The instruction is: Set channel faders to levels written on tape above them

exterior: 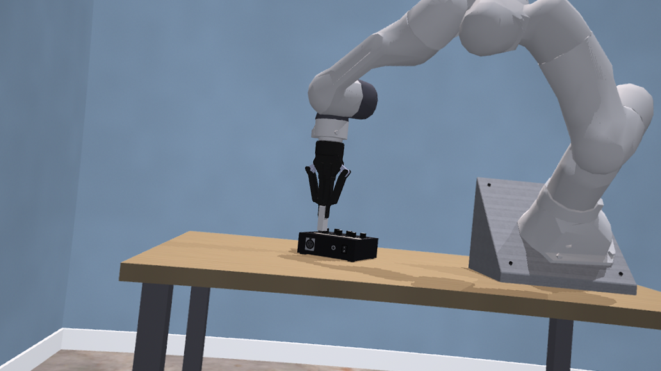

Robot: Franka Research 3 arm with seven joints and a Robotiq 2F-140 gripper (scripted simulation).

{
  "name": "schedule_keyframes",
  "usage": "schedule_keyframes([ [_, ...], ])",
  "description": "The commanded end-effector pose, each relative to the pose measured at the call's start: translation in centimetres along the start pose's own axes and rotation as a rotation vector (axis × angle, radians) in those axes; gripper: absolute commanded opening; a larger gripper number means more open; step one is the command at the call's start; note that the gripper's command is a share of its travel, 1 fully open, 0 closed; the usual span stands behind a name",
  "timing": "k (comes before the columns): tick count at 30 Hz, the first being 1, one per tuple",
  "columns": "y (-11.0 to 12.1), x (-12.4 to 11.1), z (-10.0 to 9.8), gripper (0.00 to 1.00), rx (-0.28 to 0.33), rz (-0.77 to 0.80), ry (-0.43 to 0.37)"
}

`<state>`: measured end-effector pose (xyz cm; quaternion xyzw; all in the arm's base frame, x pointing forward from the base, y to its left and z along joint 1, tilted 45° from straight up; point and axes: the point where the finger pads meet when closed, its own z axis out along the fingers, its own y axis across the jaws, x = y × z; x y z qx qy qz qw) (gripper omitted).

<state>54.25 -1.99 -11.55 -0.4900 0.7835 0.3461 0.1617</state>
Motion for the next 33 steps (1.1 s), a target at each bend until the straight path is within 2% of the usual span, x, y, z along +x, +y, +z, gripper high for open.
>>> schedule_keyframes([
  [1, 0.0, 0.3, 0.0, 0.0, 0.002, -0.003, 0.0],
  [33, 0.0, 1.9, 0.0, 0.0, 0.002, -0.003, 0.0],
])
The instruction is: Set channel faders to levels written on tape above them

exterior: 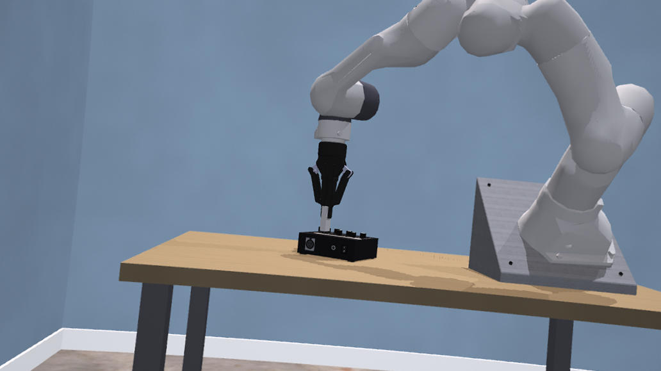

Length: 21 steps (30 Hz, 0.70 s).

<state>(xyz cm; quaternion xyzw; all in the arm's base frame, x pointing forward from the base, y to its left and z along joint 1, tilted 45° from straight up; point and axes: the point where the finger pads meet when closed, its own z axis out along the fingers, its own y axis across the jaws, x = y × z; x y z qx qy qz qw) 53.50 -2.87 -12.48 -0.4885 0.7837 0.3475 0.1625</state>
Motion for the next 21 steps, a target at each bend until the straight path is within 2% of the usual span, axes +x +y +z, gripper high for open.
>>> schedule_keyframes([
  [1, -0.09, 0.52, -0.12, 0.0, 0.003, -0.006, 0.004],
  [21, -0.1, 0.99, -0.12, 0.0, 0.003, -0.006, 0.004],
])
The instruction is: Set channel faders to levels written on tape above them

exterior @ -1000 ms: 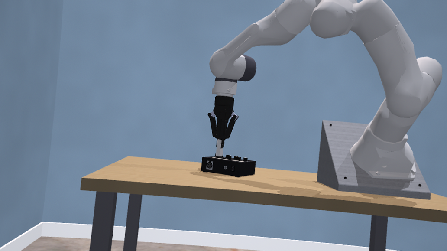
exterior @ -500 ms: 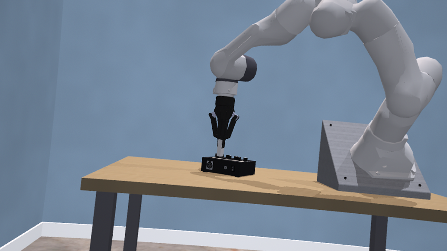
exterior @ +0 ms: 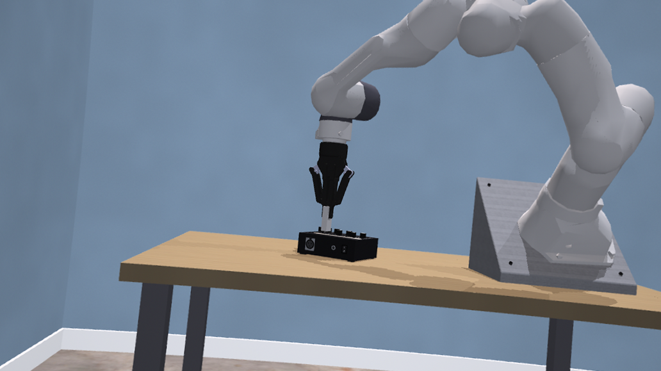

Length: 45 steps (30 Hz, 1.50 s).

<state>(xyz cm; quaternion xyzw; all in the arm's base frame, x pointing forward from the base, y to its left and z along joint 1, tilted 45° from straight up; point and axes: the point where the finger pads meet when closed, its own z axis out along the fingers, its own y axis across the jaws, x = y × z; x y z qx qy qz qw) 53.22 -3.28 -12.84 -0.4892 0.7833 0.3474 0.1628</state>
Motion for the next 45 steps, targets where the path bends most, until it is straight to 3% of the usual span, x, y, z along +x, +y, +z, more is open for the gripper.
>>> schedule_keyframes([
  [1, -0.09, 0.38, -0.12, 0.0, 0.003, -0.004, 0.004],
  [45, -0.1, 0.89, -0.12, 0.0, 0.003, -0.004, 0.004],
])
